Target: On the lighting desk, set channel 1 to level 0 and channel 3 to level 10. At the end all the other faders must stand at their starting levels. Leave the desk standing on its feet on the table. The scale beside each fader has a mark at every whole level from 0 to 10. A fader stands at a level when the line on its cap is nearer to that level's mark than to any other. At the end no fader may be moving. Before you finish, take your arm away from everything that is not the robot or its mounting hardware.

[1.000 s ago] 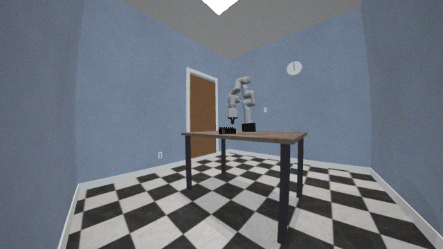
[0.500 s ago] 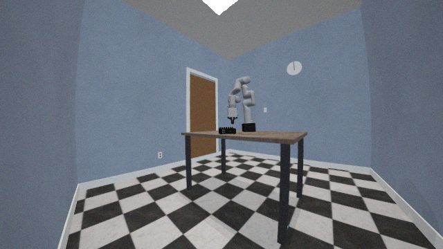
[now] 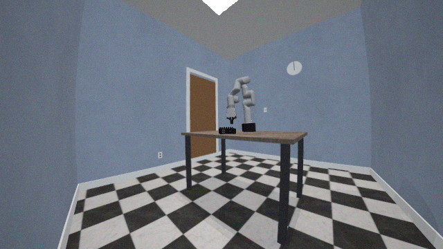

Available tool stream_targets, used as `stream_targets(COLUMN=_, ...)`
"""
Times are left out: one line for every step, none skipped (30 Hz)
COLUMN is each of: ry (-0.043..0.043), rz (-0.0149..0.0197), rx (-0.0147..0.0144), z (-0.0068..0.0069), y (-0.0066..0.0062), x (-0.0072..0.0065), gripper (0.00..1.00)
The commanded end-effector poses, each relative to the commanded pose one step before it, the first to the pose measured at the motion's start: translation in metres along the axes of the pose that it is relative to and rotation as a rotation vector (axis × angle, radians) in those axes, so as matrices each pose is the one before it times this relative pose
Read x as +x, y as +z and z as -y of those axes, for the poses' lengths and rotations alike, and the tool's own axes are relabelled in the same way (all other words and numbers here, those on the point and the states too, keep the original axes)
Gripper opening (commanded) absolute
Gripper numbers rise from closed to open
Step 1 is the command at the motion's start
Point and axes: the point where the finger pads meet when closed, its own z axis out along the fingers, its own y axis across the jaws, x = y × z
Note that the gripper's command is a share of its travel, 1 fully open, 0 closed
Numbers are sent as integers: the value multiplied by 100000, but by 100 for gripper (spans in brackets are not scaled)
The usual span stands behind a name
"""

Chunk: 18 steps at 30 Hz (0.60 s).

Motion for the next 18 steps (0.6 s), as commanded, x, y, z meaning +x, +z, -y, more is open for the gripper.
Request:
stream_targets(ry=27749, rz=36, rx=3014, z=508, y=-95, x=-9, gripper=0)
stream_targets(ry=3749, rz=46, rx=-396, z=156, y=9, x=1, gripper=0)
stream_targets(ry=3720, rz=39, rx=-374, z=161, y=8, x=-5, gripper=0)
stream_targets(ry=4109, rz=34, rx=-332, z=165, y=8, x=-10, gripper=0)
stream_targets(ry=4406, rz=29, rx=-312, z=168, y=8, x=-17, gripper=0)
stream_targets(ry=4559, rz=24, rx=-306, z=170, y=7, x=-24, gripper=0)
stream_targets(ry=4610, rz=17, rx=-305, z=172, y=7, x=-31, gripper=0)
stream_targets(ry=4615, rz=11, rx=-303, z=172, y=6, x=-39, gripper=0)
stream_targets(ry=4609, rz=5, rx=-301, z=172, y=6, x=-46, gripper=0)
stream_targets(ry=4605, rz=0, rx=-298, z=171, y=5, x=-54, gripper=0)
stream_targets(ry=4607, rz=-5, rx=-296, z=168, y=5, x=-61, gripper=0)
stream_targets(ry=4611, rz=-10, rx=-294, z=165, y=4, x=-67, gripper=0)
stream_targets(ry=4615, rz=-15, rx=-292, z=161, y=4, x=-74, gripper=0)
stream_targets(ry=4618, rz=-19, rx=-290, z=156, y=3, x=-79, gripper=0)
stream_targets(ry=4621, rz=-24, rx=-289, z=150, y=2, x=-85, gripper=0)
stream_targets(ry=0, rz=0, rx=0, z=0, y=0, x=0, gripper=0)
stream_targets(ry=0, rz=0, rx=0, z=0, y=0, x=0, gripper=0)
stream_targets(ry=13502, rz=42, rx=-440, z=144, y=2, x=-89, gripper=0)
